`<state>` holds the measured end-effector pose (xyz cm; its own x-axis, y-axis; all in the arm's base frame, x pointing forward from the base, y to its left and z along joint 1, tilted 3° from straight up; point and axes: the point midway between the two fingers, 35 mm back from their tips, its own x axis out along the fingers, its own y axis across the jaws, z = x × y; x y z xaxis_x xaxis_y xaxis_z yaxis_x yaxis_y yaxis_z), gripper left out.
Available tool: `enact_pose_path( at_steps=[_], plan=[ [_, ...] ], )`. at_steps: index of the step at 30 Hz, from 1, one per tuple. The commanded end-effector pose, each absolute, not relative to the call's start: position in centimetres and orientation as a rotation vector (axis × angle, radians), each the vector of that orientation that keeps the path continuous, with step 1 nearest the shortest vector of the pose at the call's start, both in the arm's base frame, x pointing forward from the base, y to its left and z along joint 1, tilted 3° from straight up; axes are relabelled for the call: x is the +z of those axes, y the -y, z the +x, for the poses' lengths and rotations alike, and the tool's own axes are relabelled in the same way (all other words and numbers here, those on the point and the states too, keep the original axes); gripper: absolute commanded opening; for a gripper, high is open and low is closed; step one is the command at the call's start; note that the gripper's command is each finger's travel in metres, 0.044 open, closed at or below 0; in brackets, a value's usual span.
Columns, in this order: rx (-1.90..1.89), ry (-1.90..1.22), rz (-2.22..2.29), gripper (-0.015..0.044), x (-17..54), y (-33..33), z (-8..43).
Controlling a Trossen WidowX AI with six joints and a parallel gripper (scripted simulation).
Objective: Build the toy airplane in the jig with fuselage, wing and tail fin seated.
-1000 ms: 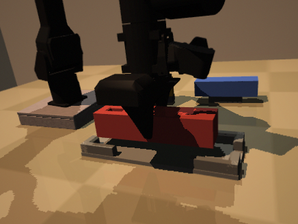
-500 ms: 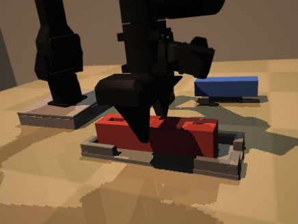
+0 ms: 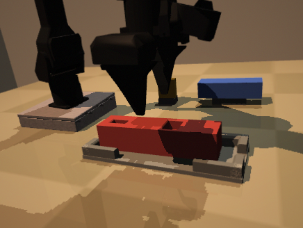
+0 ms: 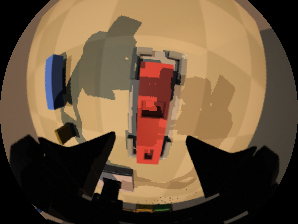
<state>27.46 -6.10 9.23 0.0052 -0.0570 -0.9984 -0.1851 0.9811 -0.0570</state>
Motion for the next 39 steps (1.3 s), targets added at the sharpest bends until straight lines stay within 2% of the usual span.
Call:
enact_pose_path(
  at_steps=[1,11,19,28,36,39],
  plan=[
    [0.093,-1.532,-0.195,0.0440,14.8,5.8,27.2],
    [0.121,-1.531,-0.222,0.0440,14.7,5.0,28.2],
    [0.132,-1.528,-0.210,0.0440,14.0,-6.9,31.7],
    [0.143,-1.526,-0.212,0.0440,12.8,-19.2,30.3],
    [0.138,-1.528,-0.204,0.0440,12.5,-20.0,30.0],
    [0.138,-1.528,-0.204,0.0440,9.4,-19.9,30.2]
  ],
)
